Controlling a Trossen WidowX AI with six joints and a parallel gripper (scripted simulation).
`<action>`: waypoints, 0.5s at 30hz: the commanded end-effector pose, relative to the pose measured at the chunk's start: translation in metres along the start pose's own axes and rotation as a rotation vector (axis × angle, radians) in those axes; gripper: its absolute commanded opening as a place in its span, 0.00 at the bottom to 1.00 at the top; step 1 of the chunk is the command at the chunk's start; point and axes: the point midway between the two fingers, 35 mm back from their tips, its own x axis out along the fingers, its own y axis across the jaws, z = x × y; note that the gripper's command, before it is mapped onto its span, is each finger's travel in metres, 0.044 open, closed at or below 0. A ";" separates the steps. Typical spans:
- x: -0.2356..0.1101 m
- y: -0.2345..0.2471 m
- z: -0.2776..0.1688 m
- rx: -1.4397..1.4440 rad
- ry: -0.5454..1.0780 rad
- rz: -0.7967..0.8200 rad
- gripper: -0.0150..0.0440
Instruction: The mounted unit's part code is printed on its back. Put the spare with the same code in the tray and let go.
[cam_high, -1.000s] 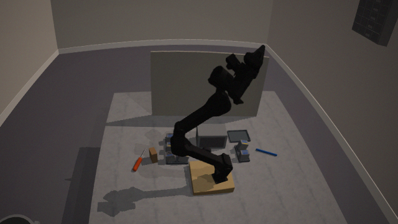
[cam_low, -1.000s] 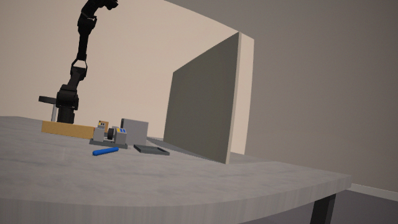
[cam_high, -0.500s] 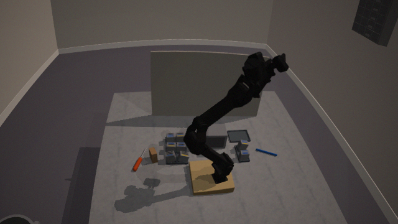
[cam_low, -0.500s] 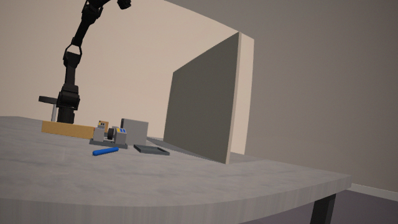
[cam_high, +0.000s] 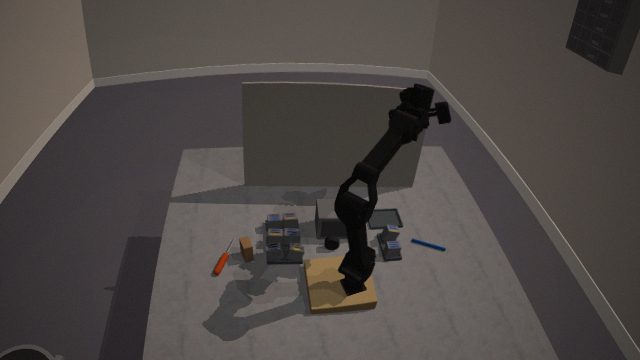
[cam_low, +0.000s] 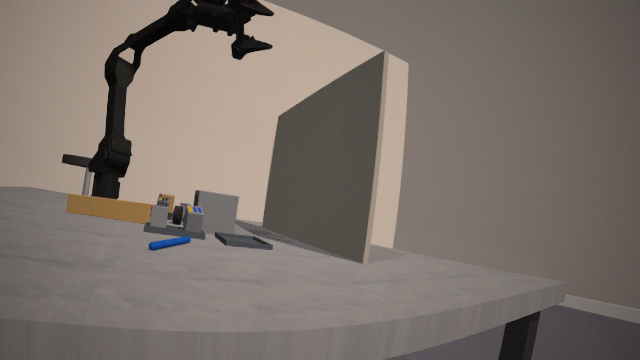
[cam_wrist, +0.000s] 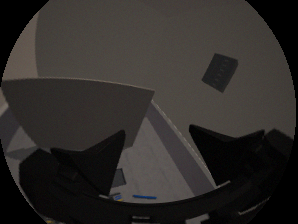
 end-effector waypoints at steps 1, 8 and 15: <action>0.018 0.026 -0.005 0.044 0.073 0.086 1.00; 0.063 0.135 -0.039 0.150 0.389 0.371 1.00; 0.064 0.243 -0.085 0.131 0.790 0.551 1.00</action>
